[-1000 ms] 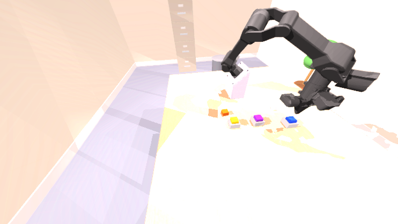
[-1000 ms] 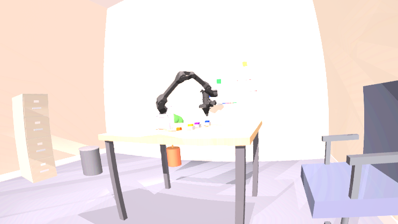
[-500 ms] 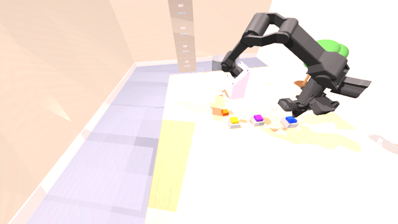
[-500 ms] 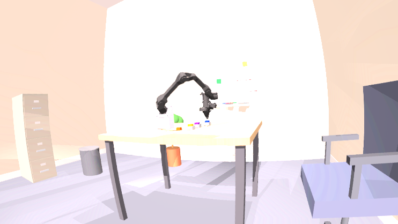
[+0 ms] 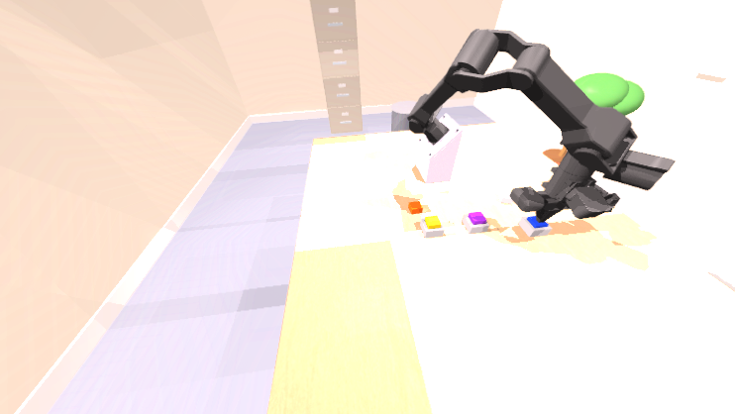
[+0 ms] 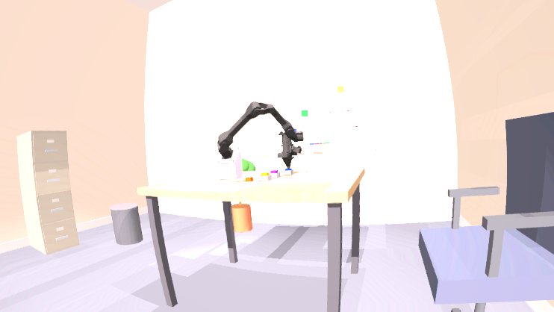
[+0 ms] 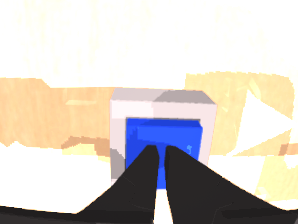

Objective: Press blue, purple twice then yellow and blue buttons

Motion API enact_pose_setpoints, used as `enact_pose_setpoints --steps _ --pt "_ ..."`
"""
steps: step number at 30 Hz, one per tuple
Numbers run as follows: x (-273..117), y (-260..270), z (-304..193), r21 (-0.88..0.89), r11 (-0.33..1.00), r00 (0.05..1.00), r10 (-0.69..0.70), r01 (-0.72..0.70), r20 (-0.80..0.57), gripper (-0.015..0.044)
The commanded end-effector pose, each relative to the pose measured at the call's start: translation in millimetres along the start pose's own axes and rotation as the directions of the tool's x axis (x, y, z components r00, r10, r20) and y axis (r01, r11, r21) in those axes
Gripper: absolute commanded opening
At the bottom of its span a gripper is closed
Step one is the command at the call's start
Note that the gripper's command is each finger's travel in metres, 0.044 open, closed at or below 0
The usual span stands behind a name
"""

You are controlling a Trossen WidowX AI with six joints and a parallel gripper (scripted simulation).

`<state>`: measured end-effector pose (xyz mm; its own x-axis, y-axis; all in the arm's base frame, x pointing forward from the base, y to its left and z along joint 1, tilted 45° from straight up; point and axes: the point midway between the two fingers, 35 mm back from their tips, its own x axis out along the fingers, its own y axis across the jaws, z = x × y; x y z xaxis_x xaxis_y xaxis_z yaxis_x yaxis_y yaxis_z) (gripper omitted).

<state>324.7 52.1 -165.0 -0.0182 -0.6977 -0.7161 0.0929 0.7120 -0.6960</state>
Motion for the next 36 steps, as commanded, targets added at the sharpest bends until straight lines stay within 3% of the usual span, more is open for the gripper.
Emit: enact_pose_setpoints --steps 1,15,18,23,30,36 --pt "2.3 -1.2 -2.5 -0.011 1.000 1.000 -0.006 0.006 -0.004 0.0020" --pt "2.3 -1.2 -2.5 -0.011 1.000 1.000 -0.006 0.006 -0.004 0.0020" --pt "-26.6 -0.5 -2.0 -0.010 1.000 1.000 -0.004 0.004 -0.003 0.0020" --pt "-30.6 -0.6 -2.4 -0.011 1.000 1.000 -0.005 0.005 -0.004 0.0020" --pt "-87.2 23.1 -63.1 -0.016 1.000 1.000 0.002 -0.002 -0.006 0.0204" --pt "-93.2 24.6 -70.7 -0.013 1.000 1.000 0.000 -0.001 -0.007 0.0361"
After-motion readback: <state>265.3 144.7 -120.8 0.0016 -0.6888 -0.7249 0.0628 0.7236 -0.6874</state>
